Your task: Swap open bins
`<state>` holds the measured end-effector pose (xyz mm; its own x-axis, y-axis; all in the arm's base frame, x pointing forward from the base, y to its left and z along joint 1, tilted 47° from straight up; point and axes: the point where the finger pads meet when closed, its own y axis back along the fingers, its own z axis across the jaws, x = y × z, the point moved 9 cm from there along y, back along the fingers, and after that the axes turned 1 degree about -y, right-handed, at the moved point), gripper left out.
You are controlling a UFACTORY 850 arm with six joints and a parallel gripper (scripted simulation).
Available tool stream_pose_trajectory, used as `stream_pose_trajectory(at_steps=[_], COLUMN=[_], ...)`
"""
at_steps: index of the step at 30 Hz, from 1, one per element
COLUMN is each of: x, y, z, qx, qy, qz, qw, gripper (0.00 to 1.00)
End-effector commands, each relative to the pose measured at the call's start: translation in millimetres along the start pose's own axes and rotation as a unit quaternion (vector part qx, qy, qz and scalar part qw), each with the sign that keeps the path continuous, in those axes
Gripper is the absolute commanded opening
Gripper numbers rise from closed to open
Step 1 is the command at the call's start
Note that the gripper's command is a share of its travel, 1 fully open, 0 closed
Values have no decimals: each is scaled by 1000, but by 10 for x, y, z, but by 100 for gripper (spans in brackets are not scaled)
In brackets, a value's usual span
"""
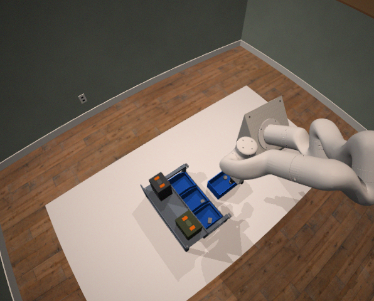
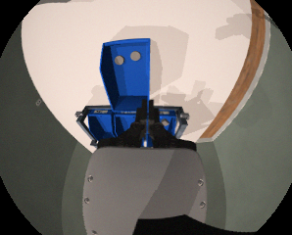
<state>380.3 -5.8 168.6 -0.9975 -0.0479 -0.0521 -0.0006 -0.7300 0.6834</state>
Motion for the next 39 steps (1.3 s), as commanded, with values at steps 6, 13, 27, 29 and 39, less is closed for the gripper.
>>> stream_pose_trajectory(at_steps=[6,13,27,29,39], x=[-5,-5,-452,-532,-1007], y=[5,5,-15,-24,-111], z=[-1,-1,-407,-492,-1076], qx=[0,0,0,0,3], qy=[0,0,192,239,436], qz=[-1,-1,-1,-1,2], qw=[1000,1000,981,971,900], gripper=[0,0,0,0,0])
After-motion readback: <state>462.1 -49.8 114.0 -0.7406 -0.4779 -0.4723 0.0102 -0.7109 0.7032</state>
